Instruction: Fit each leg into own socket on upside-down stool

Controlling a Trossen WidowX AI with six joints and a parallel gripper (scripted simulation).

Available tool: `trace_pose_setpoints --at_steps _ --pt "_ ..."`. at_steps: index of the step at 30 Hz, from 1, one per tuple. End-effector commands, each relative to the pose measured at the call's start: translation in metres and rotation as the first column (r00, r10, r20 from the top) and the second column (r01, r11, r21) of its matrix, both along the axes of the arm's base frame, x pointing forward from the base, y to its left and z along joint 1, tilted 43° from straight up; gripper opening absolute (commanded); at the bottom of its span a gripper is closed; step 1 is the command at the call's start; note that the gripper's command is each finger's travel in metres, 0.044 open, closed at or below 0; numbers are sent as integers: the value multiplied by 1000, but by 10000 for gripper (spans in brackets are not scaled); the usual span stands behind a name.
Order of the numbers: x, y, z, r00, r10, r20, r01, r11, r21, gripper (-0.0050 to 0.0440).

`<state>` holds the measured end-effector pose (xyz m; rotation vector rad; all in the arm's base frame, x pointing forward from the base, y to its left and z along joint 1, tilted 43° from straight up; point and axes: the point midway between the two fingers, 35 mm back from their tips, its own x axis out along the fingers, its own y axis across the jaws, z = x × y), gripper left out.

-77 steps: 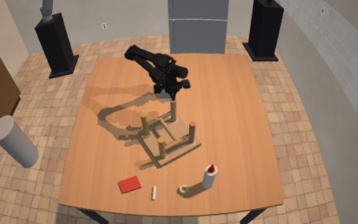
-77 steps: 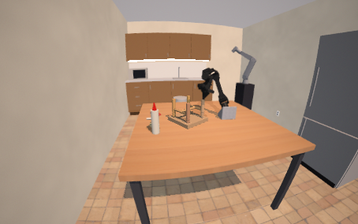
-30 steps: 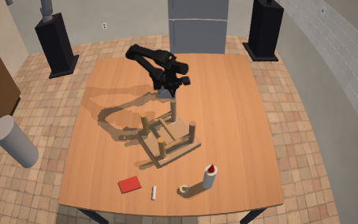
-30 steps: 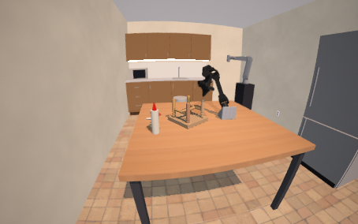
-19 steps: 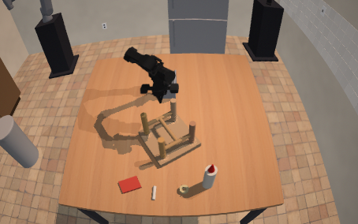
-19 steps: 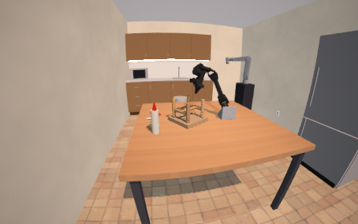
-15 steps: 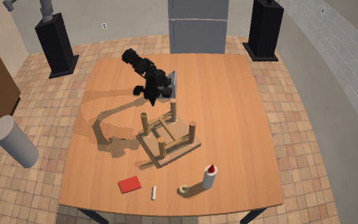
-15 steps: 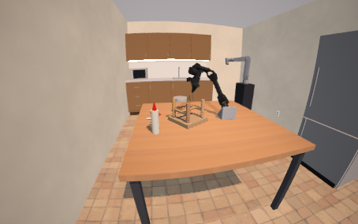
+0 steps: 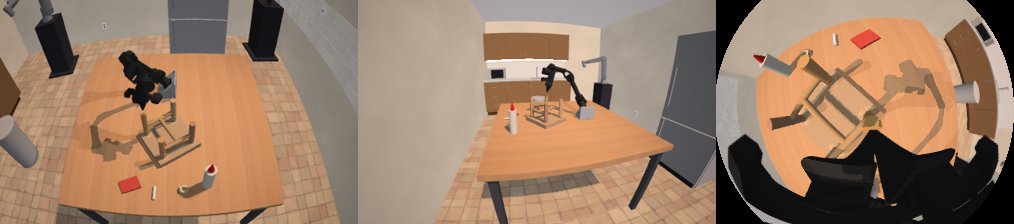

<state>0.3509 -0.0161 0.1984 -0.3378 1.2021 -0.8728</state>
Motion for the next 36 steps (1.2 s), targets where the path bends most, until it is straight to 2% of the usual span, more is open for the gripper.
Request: trace_pose_setpoints --at_steps 1,17,36 --pt "-3 -10 -8 1000 -6 -4 5 1000 -5 0" --pt "-6 -26 -25 1000 -6 -4 6 1000 -4 0" --pt "-8 -35 -35 1000 -6 -4 6 1000 -4 0"
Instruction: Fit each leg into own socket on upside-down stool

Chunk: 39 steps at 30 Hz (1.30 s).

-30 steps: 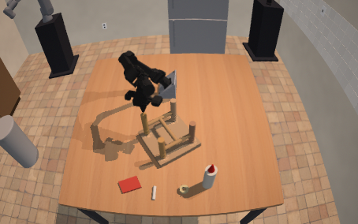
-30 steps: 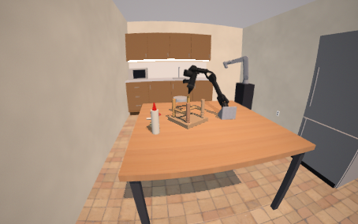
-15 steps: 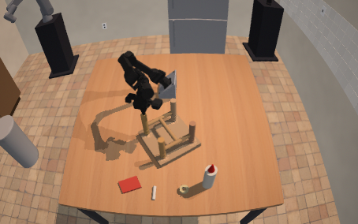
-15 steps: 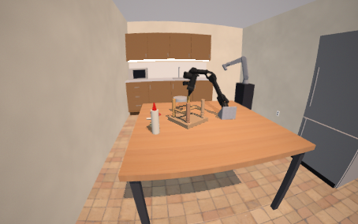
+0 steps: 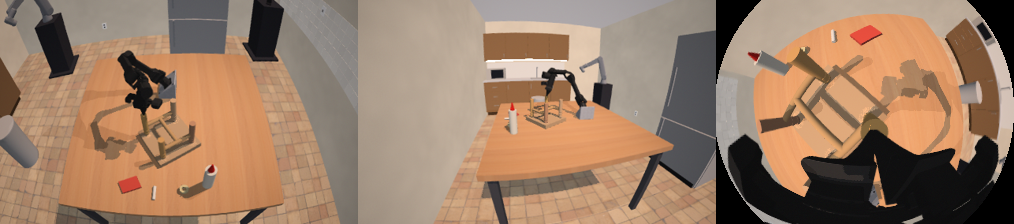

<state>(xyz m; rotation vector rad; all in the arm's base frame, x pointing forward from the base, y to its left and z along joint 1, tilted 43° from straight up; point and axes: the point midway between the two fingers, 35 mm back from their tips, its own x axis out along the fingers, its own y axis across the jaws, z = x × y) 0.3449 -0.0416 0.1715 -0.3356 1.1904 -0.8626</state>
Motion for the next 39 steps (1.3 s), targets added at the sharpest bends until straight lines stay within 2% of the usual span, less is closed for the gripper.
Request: trace_pose_setpoints --at_steps 1,16,39 --pt "-2 -9 -8 1000 -17 -16 17 1000 -8 0" --pt "-4 -18 -18 1000 -17 -15 17 1000 -8 0" --pt "-4 -18 -18 1000 -17 -15 17 1000 -8 0"
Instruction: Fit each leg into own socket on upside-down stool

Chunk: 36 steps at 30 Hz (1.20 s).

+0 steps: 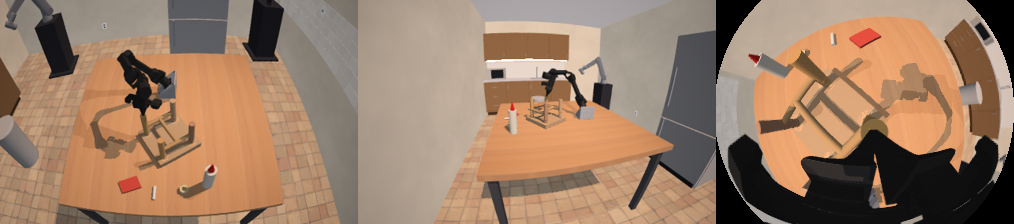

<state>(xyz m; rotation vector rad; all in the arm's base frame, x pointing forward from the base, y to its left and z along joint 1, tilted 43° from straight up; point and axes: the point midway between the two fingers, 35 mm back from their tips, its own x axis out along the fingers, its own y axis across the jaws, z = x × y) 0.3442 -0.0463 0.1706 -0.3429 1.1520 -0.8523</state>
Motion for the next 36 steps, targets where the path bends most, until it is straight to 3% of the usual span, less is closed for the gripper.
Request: trace_pose_setpoints --at_steps 1,36 --pt "-3 -13 -17 998 -39 -46 39 999 2 0" --pt "-1 -9 -11 999 -31 -36 31 1000 2 0"
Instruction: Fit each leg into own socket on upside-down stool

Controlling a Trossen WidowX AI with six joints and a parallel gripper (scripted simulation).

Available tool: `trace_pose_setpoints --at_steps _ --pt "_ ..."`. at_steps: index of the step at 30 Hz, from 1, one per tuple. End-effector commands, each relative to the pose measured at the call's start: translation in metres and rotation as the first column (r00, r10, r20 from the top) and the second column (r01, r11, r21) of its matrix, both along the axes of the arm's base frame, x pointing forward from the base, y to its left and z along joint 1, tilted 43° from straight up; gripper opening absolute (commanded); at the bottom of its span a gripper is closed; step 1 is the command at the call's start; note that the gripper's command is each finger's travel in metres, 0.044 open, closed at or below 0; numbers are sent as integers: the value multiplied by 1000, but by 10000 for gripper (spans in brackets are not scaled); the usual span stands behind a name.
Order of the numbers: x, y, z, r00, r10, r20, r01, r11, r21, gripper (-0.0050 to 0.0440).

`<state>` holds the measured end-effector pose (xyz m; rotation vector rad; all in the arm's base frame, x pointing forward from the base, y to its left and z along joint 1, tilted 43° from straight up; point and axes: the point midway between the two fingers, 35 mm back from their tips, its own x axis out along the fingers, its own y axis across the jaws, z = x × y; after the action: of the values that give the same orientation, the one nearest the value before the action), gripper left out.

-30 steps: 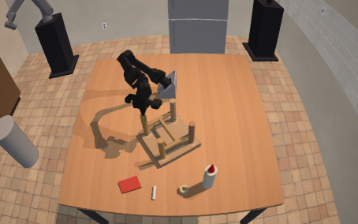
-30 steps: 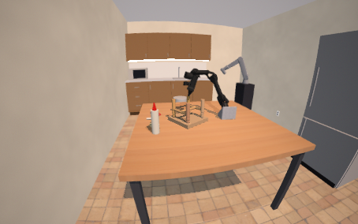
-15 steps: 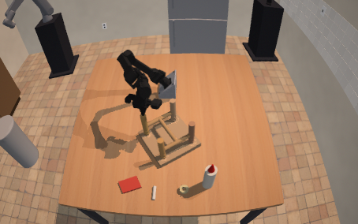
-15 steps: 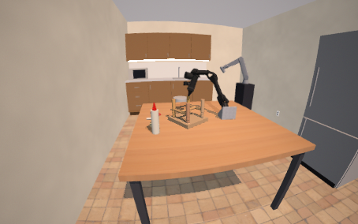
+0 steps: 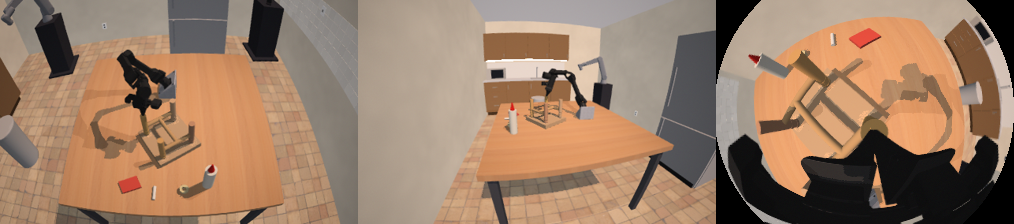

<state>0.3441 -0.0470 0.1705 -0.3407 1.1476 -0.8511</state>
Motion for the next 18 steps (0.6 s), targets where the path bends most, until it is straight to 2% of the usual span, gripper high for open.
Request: trace_pose_setpoints --at_steps 1,18 --pt "-1 -7 -10 999 -31 -40 31 1000 1 0" --pt "3 9 9 1000 -12 -16 12 1000 0 0"
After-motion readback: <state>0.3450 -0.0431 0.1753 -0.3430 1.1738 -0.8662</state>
